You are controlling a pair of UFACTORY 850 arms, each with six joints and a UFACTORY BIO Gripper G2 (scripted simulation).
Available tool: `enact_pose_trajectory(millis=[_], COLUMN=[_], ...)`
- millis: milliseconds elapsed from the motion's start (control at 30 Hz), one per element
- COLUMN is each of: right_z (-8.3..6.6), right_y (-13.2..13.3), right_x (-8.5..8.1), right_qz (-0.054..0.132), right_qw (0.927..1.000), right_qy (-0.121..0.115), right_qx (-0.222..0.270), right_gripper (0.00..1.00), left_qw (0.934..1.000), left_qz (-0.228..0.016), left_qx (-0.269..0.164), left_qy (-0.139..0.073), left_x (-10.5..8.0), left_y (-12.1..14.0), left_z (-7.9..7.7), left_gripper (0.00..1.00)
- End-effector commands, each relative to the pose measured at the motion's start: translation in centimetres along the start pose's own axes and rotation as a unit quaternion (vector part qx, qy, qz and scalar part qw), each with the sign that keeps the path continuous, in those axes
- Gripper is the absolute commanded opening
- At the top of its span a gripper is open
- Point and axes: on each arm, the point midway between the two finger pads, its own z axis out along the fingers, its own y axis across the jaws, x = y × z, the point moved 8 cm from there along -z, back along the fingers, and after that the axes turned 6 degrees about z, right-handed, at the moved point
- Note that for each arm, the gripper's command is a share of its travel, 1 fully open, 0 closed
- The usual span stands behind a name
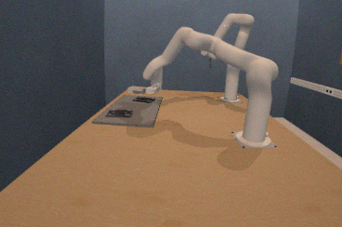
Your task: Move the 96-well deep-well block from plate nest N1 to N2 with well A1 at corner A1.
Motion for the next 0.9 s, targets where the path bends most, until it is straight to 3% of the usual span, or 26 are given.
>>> enact_pose_trajectory(millis=[0,867], right_z=[0.0,0.0], right_y=[0.0,0.0], right_x=[0.0,0.0], right_qz=[0.0,0.0], right_qw=[1.0,1.0], right_qy=[0.0,0.0], right_qx=[0.001,0.001], right_gripper=[1.0,1.0], left_qw=[1.0,1.0], left_qz=[0.0,0.0], left_qx=[0.0,0.0], left_qy=[-0.001,-0.001], left_x=[-0.3,-1.1], left_y=[-1.7,-8.9], left_z=[0.1,0.2], left_gripper=[0.0,0.0])
